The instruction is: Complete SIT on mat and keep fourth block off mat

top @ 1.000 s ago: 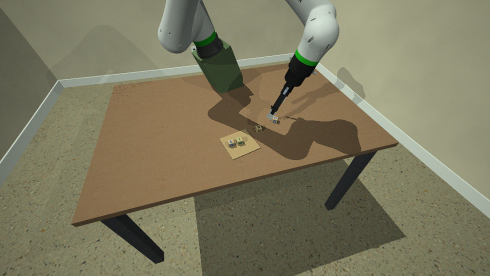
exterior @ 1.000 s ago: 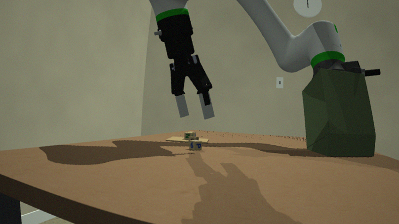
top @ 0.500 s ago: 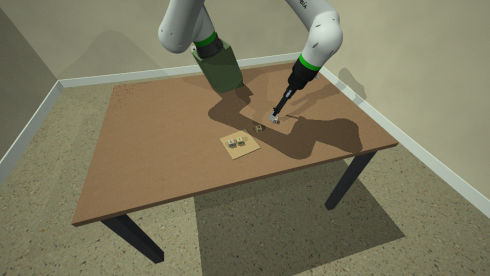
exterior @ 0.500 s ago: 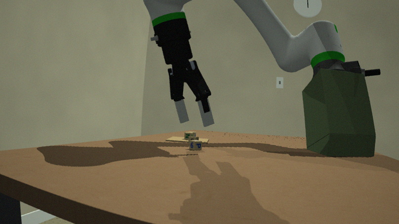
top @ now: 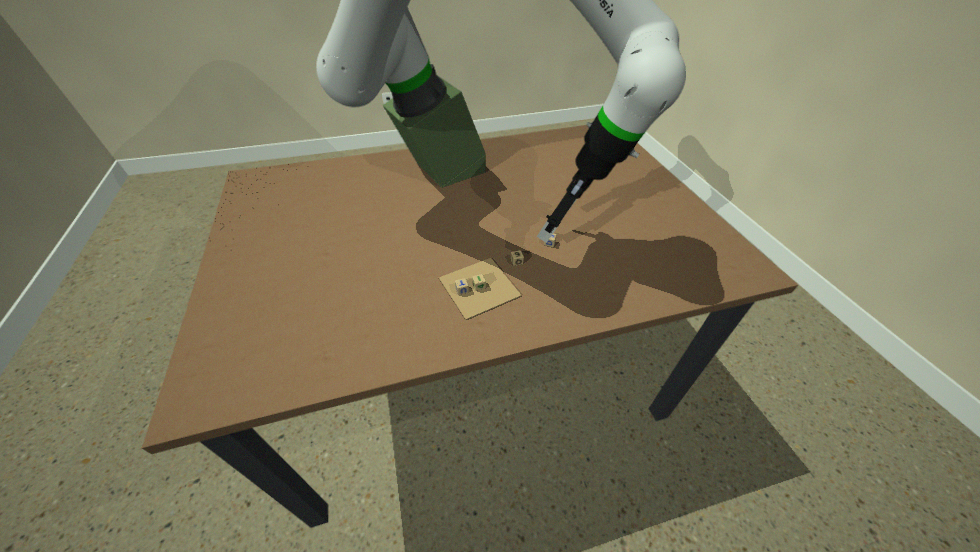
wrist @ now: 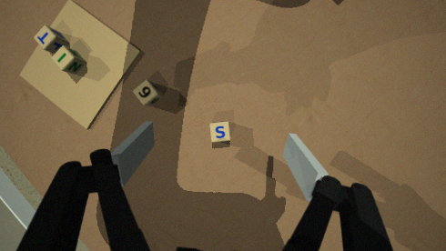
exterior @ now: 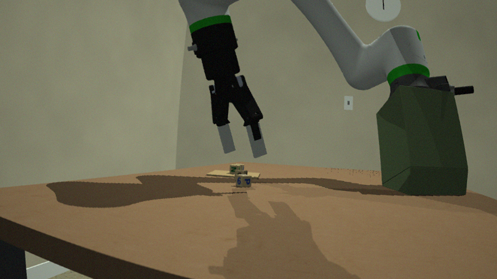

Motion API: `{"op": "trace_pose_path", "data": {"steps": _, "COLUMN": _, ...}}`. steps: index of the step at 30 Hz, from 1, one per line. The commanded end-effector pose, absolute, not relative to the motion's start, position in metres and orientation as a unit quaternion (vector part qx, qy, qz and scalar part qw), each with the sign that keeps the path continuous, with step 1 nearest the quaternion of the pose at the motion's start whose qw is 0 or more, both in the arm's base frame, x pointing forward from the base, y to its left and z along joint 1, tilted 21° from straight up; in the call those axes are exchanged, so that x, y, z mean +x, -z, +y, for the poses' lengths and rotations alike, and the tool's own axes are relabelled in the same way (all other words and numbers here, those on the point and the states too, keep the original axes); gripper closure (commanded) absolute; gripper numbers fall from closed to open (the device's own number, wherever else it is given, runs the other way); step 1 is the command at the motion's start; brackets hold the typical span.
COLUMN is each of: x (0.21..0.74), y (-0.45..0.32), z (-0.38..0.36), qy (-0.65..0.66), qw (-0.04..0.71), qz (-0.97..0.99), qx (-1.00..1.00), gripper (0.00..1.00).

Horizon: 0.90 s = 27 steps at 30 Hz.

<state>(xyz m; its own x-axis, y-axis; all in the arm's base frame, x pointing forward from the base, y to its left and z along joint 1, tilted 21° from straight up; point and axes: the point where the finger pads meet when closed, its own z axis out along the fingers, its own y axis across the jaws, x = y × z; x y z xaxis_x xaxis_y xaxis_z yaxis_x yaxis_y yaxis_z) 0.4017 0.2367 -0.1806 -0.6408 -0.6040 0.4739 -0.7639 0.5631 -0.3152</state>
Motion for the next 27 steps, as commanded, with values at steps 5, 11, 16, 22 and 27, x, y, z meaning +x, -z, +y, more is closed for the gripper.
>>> {"op": "trace_pose_path", "data": {"steps": 5, "x": 0.402, "y": 0.180, "z": 0.237, "qy": -0.253, "qw": 0.158, "qz": -0.870, "qx": 0.393, "gripper": 0.00}}
{"op": "trace_pose_path", "data": {"steps": 11, "x": 0.402, "y": 0.180, "z": 0.237, "qy": -0.253, "qw": 0.158, "qz": -0.870, "qx": 0.393, "gripper": 0.00}}
{"op": "trace_pose_path", "data": {"steps": 16, "x": 0.402, "y": 0.180, "z": 0.237, "qy": -0.253, "qw": 0.158, "qz": -0.870, "qx": 0.393, "gripper": 0.00}}
{"op": "trace_pose_path", "data": {"steps": 22, "x": 0.406, "y": 0.177, "z": 0.230, "qy": -0.253, "qw": 0.158, "qz": -0.870, "qx": 0.393, "gripper": 0.00}}
{"op": "trace_pose_path", "data": {"steps": 27, "x": 0.444, "y": 0.149, "z": 0.167, "qy": -0.253, "qw": 0.158, "qz": -0.870, "qx": 0.393, "gripper": 0.00}}
